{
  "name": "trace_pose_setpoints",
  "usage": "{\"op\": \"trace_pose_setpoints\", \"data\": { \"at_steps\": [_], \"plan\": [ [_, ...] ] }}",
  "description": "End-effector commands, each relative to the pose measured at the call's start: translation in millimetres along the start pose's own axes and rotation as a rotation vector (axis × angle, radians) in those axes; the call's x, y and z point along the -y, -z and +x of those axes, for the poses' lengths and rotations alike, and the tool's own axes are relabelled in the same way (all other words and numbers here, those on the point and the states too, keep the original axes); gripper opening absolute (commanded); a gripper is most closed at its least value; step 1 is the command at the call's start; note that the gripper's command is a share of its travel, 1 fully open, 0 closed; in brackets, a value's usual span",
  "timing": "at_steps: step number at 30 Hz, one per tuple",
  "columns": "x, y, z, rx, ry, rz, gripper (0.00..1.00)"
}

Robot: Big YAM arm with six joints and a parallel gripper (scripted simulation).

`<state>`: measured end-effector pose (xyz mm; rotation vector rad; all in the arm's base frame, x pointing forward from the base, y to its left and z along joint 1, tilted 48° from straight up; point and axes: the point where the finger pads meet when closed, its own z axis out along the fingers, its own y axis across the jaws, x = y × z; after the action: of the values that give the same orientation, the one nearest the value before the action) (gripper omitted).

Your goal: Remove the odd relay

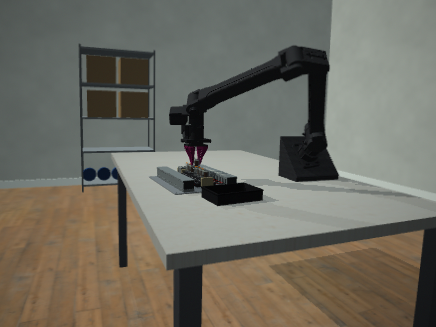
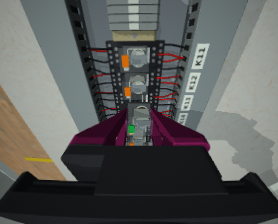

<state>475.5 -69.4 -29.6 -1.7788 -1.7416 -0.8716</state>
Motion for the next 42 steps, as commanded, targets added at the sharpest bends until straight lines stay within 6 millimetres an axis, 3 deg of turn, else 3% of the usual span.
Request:
{"op": "trace_pose_setpoints", "data": {
  "at_steps": [1, 15, 42],
  "plan": [
    [-20.0, 15.6, 3.1, 0.015, 0.040, -0.028, 0.00],
    [-18.9, 5.7, 5.6, 0.010, 0.045, -0.008, 0.00],
    [-18.4, 7.9, 3.0, 0.010, 0.039, -0.012, 0.00]
  ]
}}
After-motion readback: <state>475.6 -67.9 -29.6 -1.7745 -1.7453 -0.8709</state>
